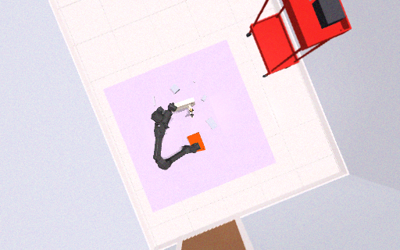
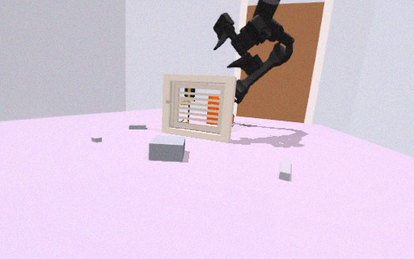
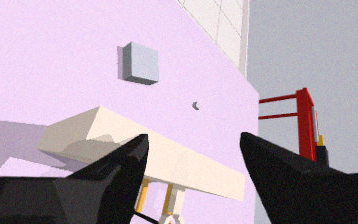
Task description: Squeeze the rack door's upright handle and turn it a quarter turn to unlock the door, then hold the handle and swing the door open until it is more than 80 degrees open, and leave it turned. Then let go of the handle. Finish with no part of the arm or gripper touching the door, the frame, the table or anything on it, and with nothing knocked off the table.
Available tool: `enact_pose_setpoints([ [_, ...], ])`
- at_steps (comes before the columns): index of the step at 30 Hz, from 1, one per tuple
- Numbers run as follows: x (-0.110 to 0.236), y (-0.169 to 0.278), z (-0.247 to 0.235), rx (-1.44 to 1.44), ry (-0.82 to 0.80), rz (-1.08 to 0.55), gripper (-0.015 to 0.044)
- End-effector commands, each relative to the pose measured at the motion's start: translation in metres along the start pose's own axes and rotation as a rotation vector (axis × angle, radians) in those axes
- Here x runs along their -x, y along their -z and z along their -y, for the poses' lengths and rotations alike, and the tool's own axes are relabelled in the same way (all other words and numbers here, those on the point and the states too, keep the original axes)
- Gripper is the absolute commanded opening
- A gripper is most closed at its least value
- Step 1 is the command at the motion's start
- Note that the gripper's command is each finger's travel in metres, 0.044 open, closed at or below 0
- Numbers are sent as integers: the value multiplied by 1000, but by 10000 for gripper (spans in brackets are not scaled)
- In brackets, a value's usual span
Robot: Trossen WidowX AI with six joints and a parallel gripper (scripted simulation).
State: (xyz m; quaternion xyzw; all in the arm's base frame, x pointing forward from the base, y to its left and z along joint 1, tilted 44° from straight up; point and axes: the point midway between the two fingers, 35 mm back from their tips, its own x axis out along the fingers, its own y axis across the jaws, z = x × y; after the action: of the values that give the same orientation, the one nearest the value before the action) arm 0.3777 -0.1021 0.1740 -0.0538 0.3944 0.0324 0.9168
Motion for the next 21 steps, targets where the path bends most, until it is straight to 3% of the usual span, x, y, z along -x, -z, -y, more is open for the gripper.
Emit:
enact_pose_setpoints([
  [1, -8, 13, 8, -15, -40, -76, 287],
  [21, -32, 86, 44, -207, -285, -423, 287],
])
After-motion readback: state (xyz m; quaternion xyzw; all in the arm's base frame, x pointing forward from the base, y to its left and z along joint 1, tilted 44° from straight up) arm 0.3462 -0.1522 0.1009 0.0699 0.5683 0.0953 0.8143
